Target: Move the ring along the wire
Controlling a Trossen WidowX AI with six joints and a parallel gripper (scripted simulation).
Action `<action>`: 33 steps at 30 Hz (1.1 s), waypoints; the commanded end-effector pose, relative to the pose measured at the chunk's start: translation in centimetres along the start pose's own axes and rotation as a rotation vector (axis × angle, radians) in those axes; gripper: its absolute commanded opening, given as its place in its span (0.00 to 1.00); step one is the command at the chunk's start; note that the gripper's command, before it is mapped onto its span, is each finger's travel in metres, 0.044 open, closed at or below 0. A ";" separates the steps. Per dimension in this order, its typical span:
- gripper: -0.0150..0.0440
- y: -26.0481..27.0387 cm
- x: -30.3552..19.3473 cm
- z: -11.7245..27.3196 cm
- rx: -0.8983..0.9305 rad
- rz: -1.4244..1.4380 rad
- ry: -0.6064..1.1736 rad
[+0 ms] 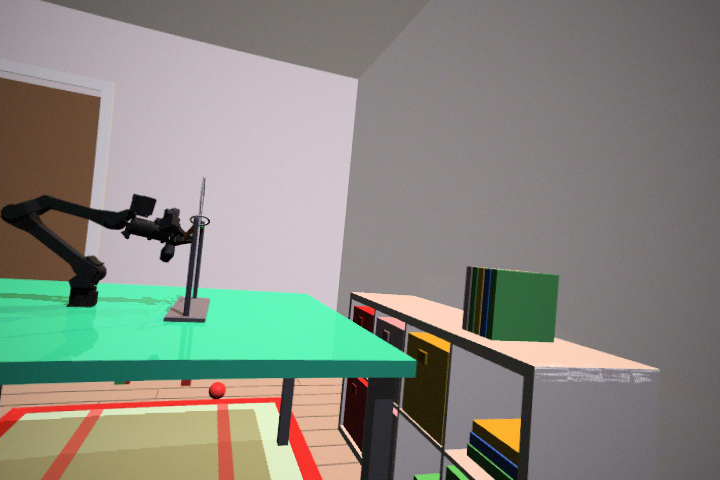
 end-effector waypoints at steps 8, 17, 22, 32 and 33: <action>0.00 3.7 1.1 2.2 0.084 -0.270 0.164; 0.00 6.1 1.4 2.5 0.173 -0.469 0.181; 0.00 7.3 1.8 2.7 0.220 -0.572 0.189; 0.00 9.3 2.8 3.3 0.296 -0.740 0.201; 0.00 9.5 2.9 3.3 0.302 -0.752 0.202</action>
Point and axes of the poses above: the point midway between the two fingers, 35 mm back from their tips, its own z axis back along the fingers, its own y axis across the jaws, x = y × z, the point moved 10 cm from there along z, back along the fingers, and after that the axes turned 13 degrees about -z, right-handed, at the moved point
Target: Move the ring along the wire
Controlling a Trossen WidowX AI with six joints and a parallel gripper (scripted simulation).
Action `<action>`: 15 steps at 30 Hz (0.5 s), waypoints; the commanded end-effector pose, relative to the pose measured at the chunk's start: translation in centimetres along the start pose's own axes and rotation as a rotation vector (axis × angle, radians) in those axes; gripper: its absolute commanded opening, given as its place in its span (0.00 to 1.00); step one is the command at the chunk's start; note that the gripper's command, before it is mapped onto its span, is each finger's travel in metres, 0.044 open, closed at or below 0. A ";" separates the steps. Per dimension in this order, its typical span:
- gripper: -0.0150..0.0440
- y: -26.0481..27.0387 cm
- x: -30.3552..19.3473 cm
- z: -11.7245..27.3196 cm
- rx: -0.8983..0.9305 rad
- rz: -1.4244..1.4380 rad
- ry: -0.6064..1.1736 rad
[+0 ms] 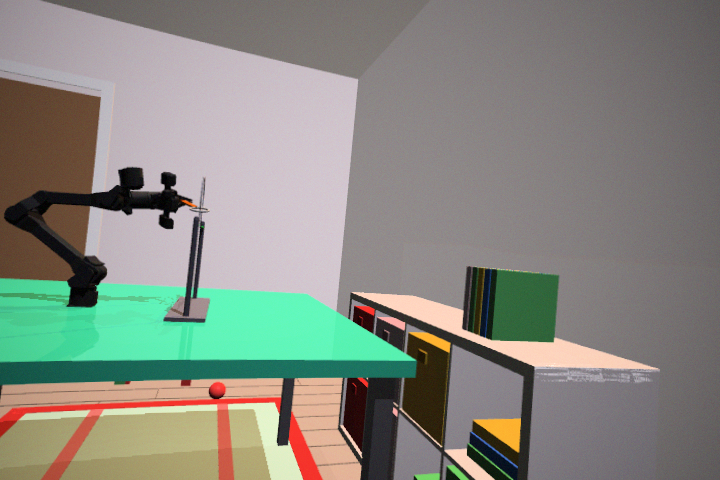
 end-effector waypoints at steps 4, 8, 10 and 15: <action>0.00 1.2 -0.1 -0.1 0.035 -0.079 0.009; 0.00 1.9 -0.1 0.0 0.049 -0.105 0.012; 0.00 2.2 -0.1 0.0 0.051 -0.109 0.013; 0.00 2.6 -0.1 0.1 0.045 -0.101 0.012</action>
Point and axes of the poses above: the point midway between the two fingers, 35 mm back from their tips, its own z axis back along the fingers, its own y axis across the jaws, x = y × z, the point moved 10 cm from there along z, back along the fingers, and after that the axes turned 13 degrees about -z, right-handed, at the moved point
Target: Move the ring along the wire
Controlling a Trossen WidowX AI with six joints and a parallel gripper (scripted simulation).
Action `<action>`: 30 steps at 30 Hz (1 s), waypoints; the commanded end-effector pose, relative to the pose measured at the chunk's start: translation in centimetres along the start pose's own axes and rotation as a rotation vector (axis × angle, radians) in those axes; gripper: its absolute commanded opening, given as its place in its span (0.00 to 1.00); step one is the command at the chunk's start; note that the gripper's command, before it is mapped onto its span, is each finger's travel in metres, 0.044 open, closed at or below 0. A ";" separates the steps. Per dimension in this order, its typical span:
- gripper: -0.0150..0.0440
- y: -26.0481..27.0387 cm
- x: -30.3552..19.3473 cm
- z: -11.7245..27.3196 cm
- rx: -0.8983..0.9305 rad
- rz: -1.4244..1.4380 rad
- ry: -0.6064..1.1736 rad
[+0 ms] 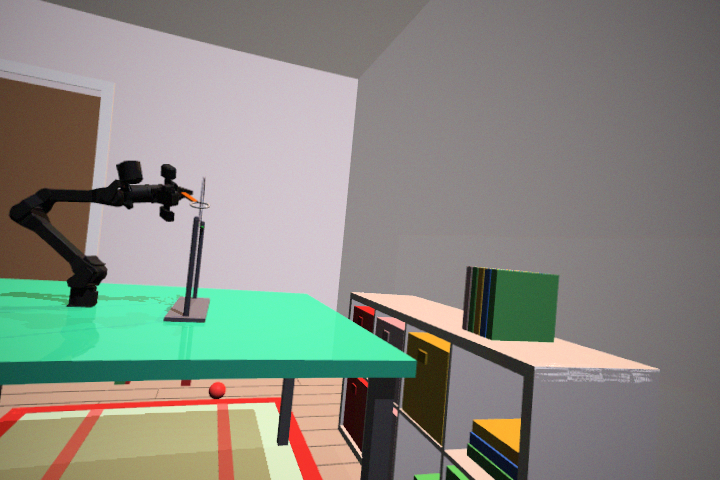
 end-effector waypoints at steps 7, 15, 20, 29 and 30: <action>0.00 0.6 0.1 -0.1 -0.030 0.031 -0.007; 0.00 0.8 0.0 -0.1 -0.079 0.115 -0.017; 0.00 0.8 0.0 -0.1 -0.114 0.174 -0.024; 0.00 0.9 0.0 -0.1 -0.178 0.285 -0.038; 0.00 0.9 0.0 -0.1 -0.186 0.297 -0.040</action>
Point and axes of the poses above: the point midway between the two fingers, 35 mm back from their tips, its own z axis back along the fingers, its own y axis across the jaws, x = y × z, the point moved 10 cm from there along z, back along the fingers, and after that the axes turned 13 degrees about -z, right-handed, at the moved point
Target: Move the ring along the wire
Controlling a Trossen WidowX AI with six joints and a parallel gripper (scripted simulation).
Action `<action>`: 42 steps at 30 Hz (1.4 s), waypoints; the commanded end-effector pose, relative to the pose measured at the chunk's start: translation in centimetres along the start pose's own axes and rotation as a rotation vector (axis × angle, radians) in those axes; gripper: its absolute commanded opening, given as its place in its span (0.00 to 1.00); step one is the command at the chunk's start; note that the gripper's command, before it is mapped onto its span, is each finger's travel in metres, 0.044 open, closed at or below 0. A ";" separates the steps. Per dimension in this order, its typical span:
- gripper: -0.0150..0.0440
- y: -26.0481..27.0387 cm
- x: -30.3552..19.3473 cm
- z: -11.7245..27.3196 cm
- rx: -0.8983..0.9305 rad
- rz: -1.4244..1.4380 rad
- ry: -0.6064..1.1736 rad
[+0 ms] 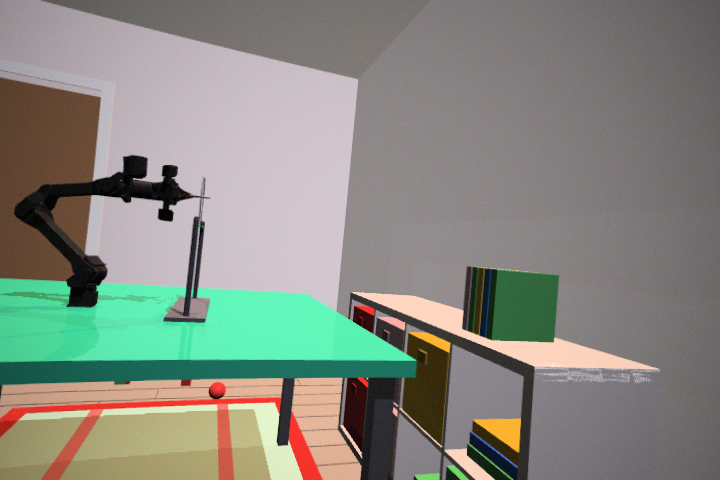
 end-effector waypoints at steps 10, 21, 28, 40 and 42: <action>0.00 0.1 0.1 -0.1 -0.096 0.157 -0.018; 0.00 0.1 0.0 -0.1 -0.177 0.294 -0.037; 0.00 0.1 0.0 -0.1 -0.229 0.381 -0.050; 0.00 0.2 -0.1 -0.2 -0.317 0.530 -0.074; 0.00 0.2 -0.1 -0.2 -0.331 0.555 -0.078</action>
Point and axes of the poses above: the point midway between the two fingers, 35 mm back from their tips, its own z axis back along the fingers, its own y axis across the jaws, x = y × z, the point moved 10 cm from there along z, back along the fingers, and after that the axes turned 13 degrees about -z, right-handed, at the moved point
